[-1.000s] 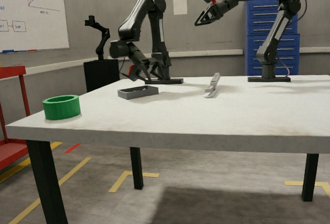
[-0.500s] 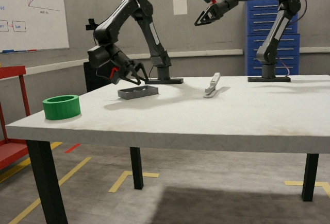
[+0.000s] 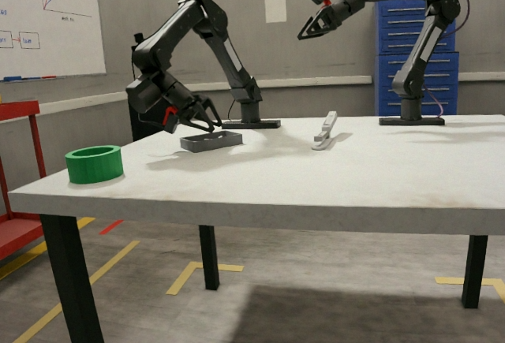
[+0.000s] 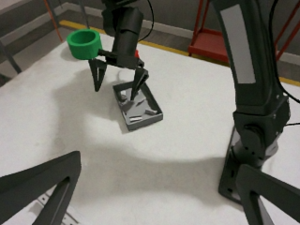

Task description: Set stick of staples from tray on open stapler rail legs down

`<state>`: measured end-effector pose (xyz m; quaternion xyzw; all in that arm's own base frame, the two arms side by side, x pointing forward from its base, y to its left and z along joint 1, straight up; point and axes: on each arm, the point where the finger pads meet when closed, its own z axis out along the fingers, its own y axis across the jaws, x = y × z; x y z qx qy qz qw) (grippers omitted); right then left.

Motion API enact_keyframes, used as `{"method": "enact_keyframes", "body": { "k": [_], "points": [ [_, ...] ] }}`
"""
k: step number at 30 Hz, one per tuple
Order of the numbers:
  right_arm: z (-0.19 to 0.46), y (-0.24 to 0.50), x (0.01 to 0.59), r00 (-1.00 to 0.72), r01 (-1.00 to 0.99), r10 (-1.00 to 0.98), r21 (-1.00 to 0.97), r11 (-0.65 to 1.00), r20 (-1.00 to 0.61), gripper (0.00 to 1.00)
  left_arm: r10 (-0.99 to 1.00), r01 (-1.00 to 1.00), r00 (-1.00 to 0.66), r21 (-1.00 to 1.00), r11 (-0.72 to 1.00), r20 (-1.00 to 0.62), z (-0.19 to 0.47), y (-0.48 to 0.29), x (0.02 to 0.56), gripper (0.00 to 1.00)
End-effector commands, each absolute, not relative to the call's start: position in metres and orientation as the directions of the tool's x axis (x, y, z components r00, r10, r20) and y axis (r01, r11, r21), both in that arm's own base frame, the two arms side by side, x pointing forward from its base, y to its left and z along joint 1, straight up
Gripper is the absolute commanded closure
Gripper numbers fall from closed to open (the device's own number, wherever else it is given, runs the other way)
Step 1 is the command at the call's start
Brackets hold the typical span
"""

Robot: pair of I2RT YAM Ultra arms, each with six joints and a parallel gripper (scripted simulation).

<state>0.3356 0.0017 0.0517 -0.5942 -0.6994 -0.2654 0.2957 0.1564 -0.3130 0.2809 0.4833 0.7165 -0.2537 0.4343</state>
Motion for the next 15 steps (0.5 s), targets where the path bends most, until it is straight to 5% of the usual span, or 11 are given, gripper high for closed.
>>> {"method": "enact_keyframes", "body": {
  "k": [1, 11, 15],
  "points": [
    [0.058, -0.001, 0.338, -0.127, 0.987, 0.672, 0.028, 0.157, 0.73, 0.0, 0.46, 0.911, -0.149, 0.06, 0.408, -0.875, 0.287, -0.31, 0.155, 0.0],
    [0.059, 0.001, 0.335, -0.128, 0.987, 0.67, 0.026, 0.161, 0.731, 0.0, 0.46, 0.911, -0.149, 0.06, 0.408, -0.875, 0.287, -0.31, 0.155, 0.0],
    [0.049, -0.018, 0.344, -0.21, 0.976, 0.738, 0.09, 0.2, 0.642, 0.45, 0.46, 0.911, -0.149, 0.06, 0.408, -0.875, 0.287, -0.31, 0.155, 0.0]
  ]
}}
